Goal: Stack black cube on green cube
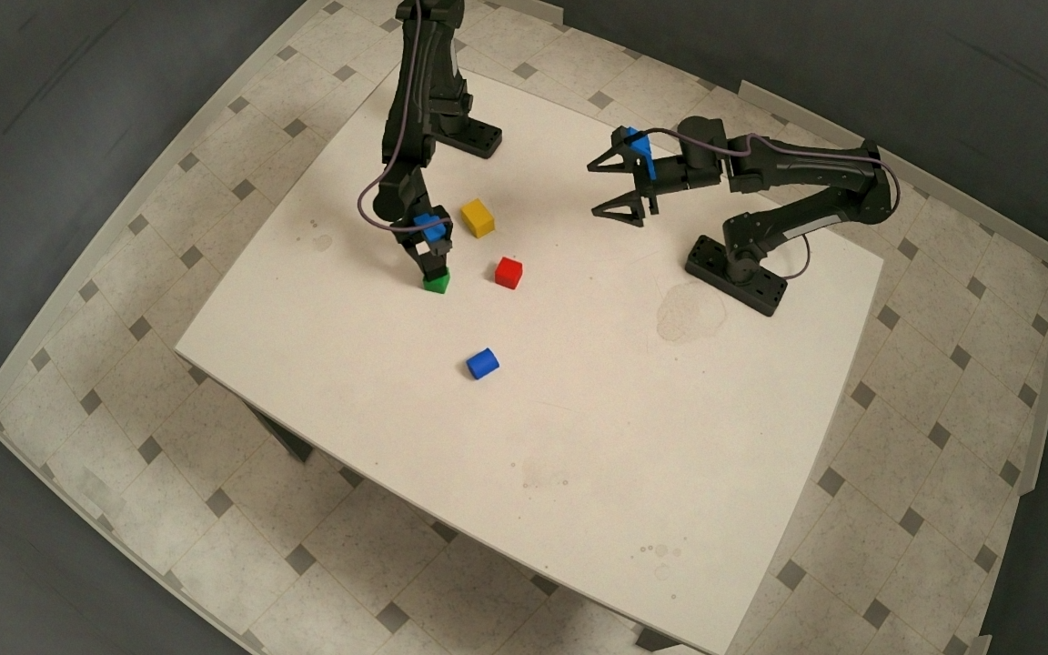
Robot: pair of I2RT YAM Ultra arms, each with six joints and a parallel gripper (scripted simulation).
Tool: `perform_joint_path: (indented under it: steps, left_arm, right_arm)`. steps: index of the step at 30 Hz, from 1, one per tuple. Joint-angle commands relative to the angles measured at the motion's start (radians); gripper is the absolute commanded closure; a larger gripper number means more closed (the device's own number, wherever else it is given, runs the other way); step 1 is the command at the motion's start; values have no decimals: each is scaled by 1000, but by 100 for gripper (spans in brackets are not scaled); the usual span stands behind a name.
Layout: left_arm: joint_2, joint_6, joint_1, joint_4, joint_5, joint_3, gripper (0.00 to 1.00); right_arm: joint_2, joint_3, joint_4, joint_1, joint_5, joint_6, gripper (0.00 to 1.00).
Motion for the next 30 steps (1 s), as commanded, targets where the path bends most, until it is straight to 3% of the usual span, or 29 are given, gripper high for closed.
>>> perform_joint_path:
  steps: [1, 30]
  left_arm:
    - [2, 1, 4, 24, 4, 1, 0]
    - [2, 1, 4, 24, 4, 1, 0]
  right_arm:
    - [14, -17, 20, -8, -19, -4, 65]
    - [40, -47, 77, -8, -19, -4, 65]
